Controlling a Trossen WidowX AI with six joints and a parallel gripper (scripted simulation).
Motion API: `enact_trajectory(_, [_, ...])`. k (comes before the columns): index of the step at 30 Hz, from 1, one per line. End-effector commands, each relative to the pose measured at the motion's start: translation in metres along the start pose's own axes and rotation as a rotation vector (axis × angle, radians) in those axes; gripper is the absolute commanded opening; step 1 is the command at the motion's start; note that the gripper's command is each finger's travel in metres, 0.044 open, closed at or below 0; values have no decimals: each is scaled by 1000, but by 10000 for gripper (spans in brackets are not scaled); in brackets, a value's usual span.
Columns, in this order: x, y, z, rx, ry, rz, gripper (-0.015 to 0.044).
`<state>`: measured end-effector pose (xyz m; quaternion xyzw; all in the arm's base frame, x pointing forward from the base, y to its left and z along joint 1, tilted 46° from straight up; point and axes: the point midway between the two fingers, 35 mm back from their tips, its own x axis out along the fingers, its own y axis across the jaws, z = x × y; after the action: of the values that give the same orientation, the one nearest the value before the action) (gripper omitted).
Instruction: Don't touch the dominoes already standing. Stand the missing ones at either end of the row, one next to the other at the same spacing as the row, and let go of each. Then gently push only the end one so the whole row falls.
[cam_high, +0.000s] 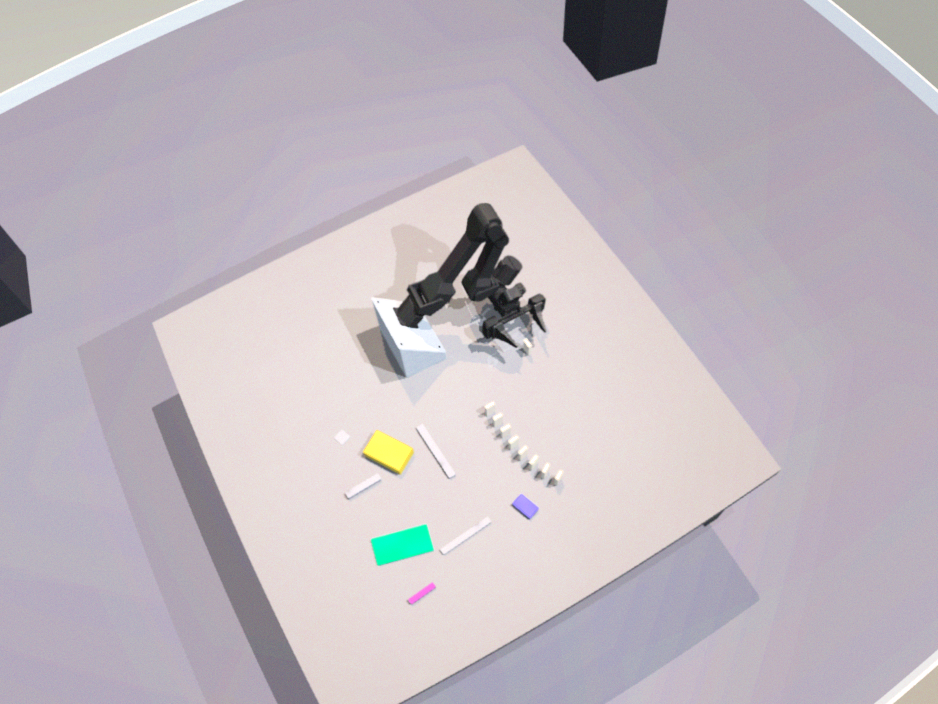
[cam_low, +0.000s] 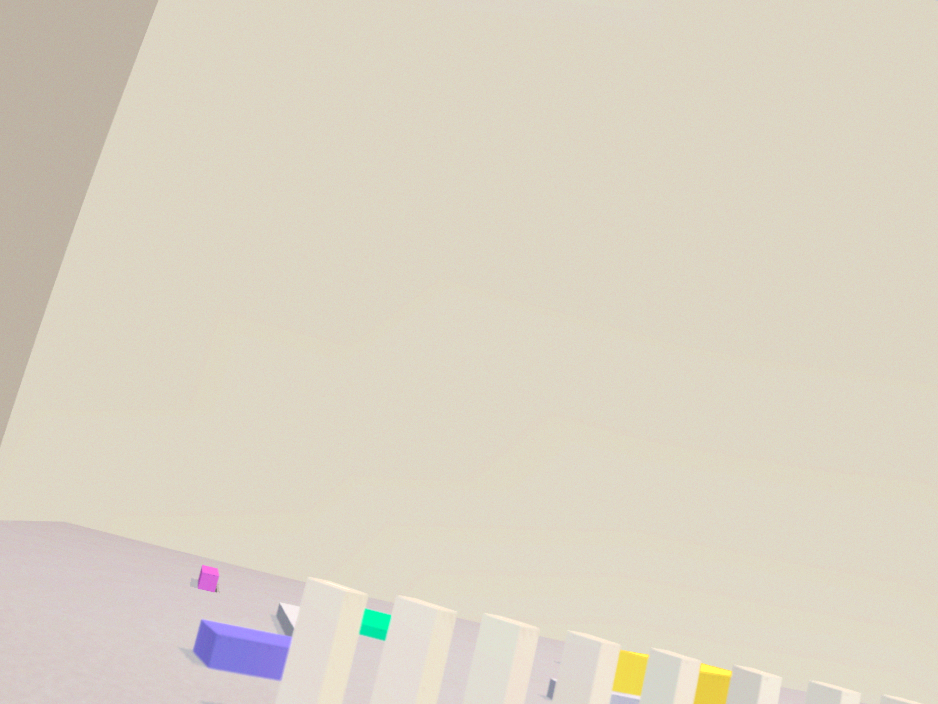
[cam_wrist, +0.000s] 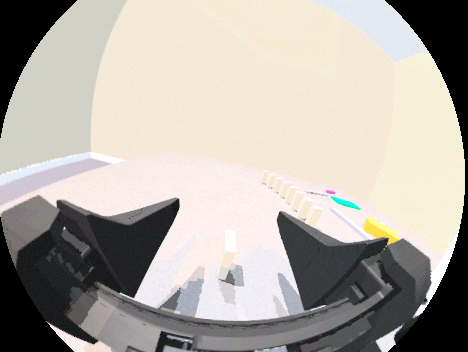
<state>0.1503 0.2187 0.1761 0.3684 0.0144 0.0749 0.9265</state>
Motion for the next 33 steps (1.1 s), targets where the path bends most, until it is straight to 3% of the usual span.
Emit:
enact_trajectory(1, [-1, -4, 19, 1, 2, 2, 440])
enact_trajectory(7, [6, -1, 19, -12, 10, 12, 440])
enact_trajectory(16, [68, -2, 43, 16, -67, -63, 440])
enact_trajectory(19, [81, 4, 36, 11, -5, -43, 440])
enact_trajectory(25, [104, 9, 20, 22, 156, -35, 440])
enact_trajectory(29, [124, -2, 1, 105, 433, -120, 440])
enact_trajectory(33, [121, -22, -5, 288, 720, -319, 440])
